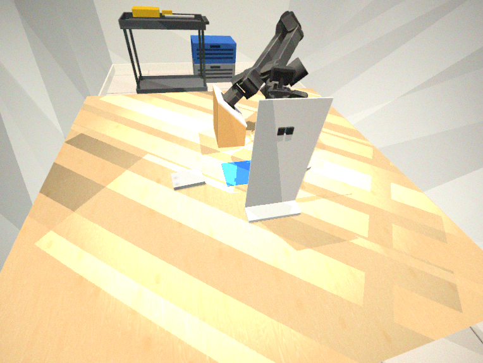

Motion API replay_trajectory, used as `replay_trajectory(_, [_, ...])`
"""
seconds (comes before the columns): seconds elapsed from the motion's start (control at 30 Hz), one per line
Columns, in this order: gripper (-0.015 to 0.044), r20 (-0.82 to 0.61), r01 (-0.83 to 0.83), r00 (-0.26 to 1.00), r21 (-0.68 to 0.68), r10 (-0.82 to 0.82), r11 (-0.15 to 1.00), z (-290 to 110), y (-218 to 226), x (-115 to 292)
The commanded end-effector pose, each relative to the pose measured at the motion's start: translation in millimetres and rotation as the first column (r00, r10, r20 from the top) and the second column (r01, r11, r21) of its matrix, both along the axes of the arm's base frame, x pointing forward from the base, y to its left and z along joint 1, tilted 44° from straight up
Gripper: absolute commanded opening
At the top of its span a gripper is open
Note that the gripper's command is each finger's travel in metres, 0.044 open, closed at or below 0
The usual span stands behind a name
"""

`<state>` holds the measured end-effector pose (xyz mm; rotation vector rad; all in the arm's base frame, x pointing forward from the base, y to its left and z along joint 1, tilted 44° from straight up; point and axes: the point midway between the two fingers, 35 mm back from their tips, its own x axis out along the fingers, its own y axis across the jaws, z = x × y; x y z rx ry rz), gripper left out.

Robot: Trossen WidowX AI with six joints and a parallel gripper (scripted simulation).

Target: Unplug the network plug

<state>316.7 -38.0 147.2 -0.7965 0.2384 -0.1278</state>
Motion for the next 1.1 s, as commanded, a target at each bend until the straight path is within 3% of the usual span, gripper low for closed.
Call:
replay_trajectory(0.0, [0.0, 0.002, -0.001, 1.0, 0.003, 0.001, 1.0, -0.3, 0.3, -2.7])
replay_trajectory(1.07, [0.0, 0.001, -0.001, 1.0, 0.003, 0.001, 1.0, -0.5, 0.3, -13.5])
